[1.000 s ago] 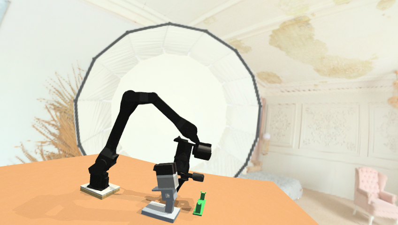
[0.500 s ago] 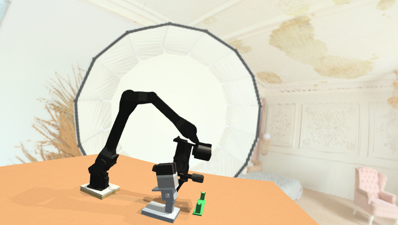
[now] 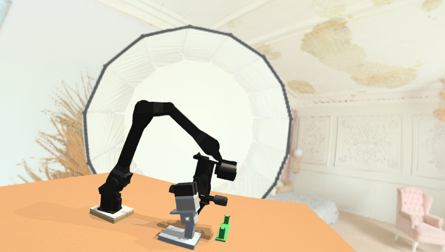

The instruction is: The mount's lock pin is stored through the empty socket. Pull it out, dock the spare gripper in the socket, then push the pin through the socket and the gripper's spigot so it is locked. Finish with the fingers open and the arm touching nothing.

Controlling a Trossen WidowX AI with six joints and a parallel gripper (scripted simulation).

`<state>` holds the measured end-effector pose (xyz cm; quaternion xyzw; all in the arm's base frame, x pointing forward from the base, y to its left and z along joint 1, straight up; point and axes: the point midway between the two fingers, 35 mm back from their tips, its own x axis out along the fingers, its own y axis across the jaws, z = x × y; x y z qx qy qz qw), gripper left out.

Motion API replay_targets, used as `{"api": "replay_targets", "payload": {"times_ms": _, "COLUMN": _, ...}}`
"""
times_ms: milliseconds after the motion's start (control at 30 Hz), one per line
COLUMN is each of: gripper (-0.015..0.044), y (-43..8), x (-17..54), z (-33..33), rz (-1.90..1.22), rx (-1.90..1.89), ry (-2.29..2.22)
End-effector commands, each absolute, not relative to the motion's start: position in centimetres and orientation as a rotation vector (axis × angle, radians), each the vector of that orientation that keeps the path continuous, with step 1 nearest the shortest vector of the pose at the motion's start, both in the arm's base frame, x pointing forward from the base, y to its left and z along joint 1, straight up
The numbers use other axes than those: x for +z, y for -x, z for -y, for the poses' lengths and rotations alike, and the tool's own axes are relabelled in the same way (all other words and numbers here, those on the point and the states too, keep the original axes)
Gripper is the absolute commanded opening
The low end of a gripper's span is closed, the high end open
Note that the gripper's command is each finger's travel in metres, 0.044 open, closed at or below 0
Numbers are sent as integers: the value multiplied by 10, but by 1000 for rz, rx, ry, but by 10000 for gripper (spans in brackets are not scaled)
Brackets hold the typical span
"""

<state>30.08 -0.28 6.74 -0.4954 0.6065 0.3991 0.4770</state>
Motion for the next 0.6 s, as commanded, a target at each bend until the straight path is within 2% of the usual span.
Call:
{"api": "replay_targets", "payload": {"times_ms": 0, "gripper": 0, "y": -301, "x": 67, "z": 6, "rz": -1481, "rx": 975, "ry": 1214}}
{"api": "replay_targets", "payload": {"times_ms": 67, "gripper": 0, "y": -301, "x": 67, "z": 6, "rz": -1481, "rx": 975, "ry": 1214}}
{"api": "replay_targets", "payload": {"times_ms": 333, "gripper": 200, "y": -300, "x": 67, "z": 5, "rz": -1483, "rx": 975, "ry": 1208}}
{"api": "replay_targets", "payload": {"times_ms": 567, "gripper": 200, "y": -301, "x": 71, "z": 2, "rz": -1483, "rx": 975, "ry": 1208}}
